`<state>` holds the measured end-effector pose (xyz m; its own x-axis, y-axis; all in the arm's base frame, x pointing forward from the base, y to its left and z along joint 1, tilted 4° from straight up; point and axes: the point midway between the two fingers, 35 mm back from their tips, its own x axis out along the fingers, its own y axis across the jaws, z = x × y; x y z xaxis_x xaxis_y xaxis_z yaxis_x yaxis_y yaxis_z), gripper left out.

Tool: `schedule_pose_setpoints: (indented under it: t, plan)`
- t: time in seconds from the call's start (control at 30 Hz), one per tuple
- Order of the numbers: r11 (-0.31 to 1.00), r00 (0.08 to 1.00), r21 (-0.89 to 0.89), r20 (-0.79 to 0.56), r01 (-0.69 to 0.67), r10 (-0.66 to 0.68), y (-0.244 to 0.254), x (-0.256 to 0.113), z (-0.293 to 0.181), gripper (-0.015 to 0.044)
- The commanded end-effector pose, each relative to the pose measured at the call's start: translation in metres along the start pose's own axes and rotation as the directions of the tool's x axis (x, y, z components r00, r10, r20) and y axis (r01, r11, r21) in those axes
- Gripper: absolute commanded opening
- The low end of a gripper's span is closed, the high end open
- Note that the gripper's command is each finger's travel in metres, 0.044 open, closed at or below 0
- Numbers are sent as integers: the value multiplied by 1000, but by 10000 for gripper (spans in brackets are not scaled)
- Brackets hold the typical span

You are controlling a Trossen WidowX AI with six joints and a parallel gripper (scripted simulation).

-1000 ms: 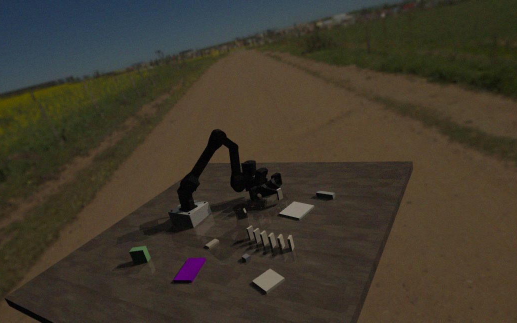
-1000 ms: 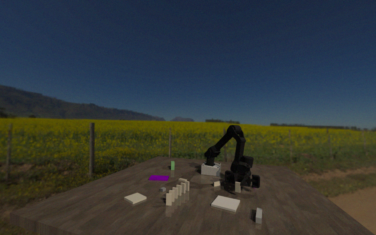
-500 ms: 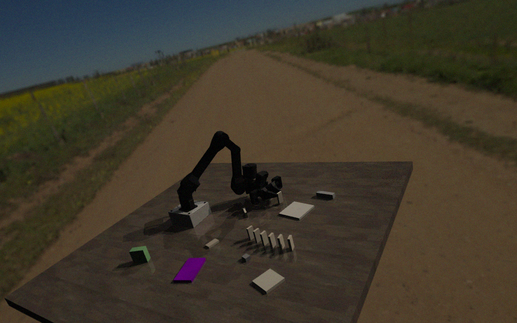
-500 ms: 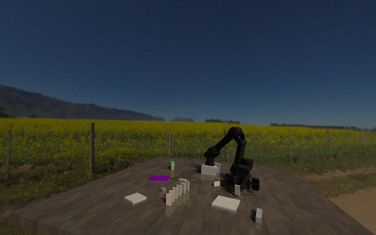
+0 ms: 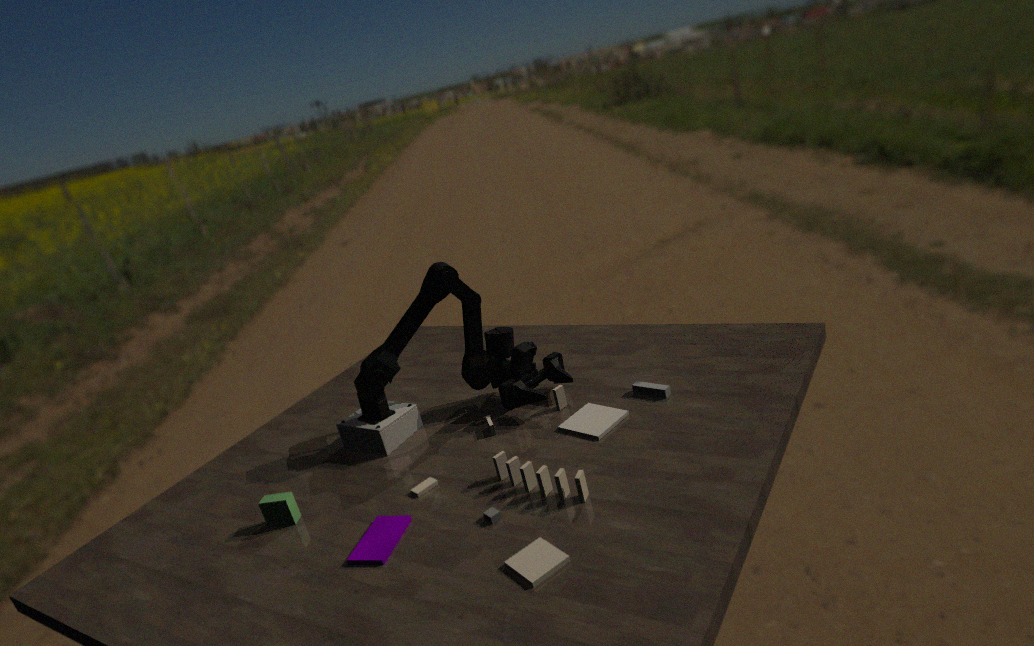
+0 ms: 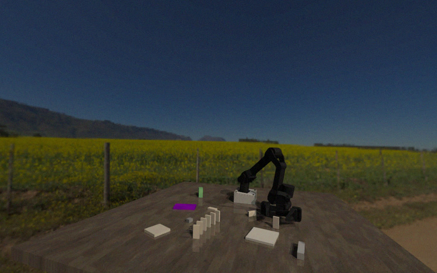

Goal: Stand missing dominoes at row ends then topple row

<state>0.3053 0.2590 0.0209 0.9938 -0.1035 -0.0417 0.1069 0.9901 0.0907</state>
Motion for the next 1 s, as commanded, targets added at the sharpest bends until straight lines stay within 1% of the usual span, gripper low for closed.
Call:
schedule_pose_setpoints:
  t: [0.0,0.13,0.27,0.37,0.57,0.73,0.77,0.9,0.93,0.97]
  plan:
    - [1000,1000,5,0,-4,4,2,0,14,440]
    - [1000,1000,1,0,0,0,0,-3,48,440]
    - [1000,1000,-3,-2,-2,2,1,-2,49,440]
    - [999,999,-46,-43,-29,27,13,13,47,440]
    - [978,958,-155,-270,-142,97,46,62,38,440]
    - [965,853,-136,-507,-222,125,60,83,31,440]
    - [967,839,-104,-526,-230,143,65,87,36,440]
    - [967,779,-87,-612,-239,138,64,89,36,440]
    - [969,762,-45,-628,-242,161,68,94,43,440]
    - [970,745,-42,-649,-241,158,67,94,43,440]
